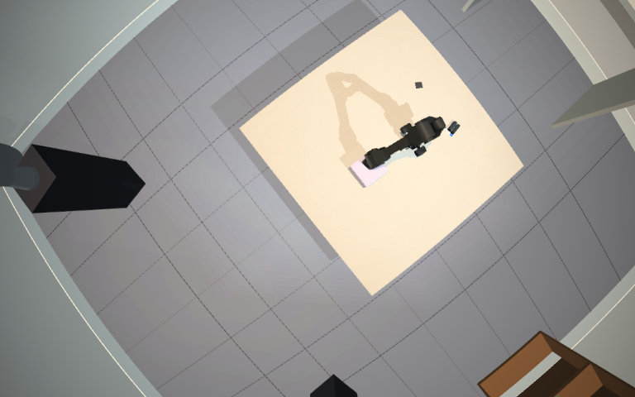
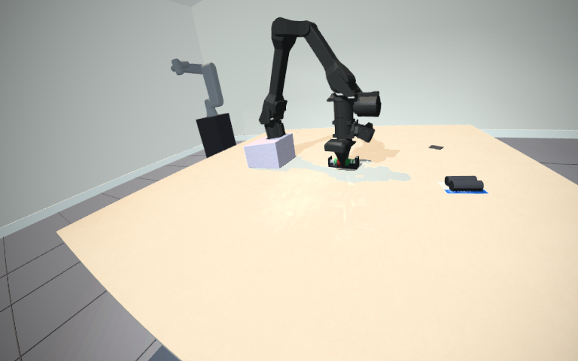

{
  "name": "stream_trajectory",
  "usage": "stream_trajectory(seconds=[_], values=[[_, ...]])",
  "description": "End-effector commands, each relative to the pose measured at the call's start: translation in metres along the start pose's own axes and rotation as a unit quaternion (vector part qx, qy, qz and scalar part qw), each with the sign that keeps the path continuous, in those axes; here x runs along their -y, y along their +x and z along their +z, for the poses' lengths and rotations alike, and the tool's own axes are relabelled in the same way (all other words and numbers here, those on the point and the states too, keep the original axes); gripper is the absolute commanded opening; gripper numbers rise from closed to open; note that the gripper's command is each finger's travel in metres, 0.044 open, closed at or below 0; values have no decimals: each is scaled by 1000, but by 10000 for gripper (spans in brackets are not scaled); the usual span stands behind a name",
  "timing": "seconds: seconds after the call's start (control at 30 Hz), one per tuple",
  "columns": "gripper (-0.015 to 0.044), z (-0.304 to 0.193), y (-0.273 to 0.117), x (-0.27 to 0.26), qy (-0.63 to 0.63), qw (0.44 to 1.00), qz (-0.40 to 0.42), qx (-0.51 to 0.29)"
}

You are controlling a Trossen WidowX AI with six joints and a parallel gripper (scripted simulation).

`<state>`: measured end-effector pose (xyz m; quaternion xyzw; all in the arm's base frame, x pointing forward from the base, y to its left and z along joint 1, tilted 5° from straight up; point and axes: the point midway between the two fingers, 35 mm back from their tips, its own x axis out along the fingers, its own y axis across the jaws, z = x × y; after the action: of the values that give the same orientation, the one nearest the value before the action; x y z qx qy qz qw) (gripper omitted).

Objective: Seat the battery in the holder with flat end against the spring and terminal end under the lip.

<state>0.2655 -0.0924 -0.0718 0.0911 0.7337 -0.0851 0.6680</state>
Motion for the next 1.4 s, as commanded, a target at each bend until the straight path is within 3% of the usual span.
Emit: stream_trajectory(seconds=[0.0, 0.23, 0.37, 0.87, 1.2, 1.37], values=[[78, 5, -1, 0, 1, 1000, 0, 3], [78, 7, -1, 0, 1, 1000, 0, 0], [179, 7, -1, 0, 1, 1000, 0, 0], [179, 2, -14, 0, 0, 1000, 1, -5], [440, -1, -90, -2, 0, 1000, 1, -5], [440, -3, -91, -2, 0, 1000, 1, -5]])
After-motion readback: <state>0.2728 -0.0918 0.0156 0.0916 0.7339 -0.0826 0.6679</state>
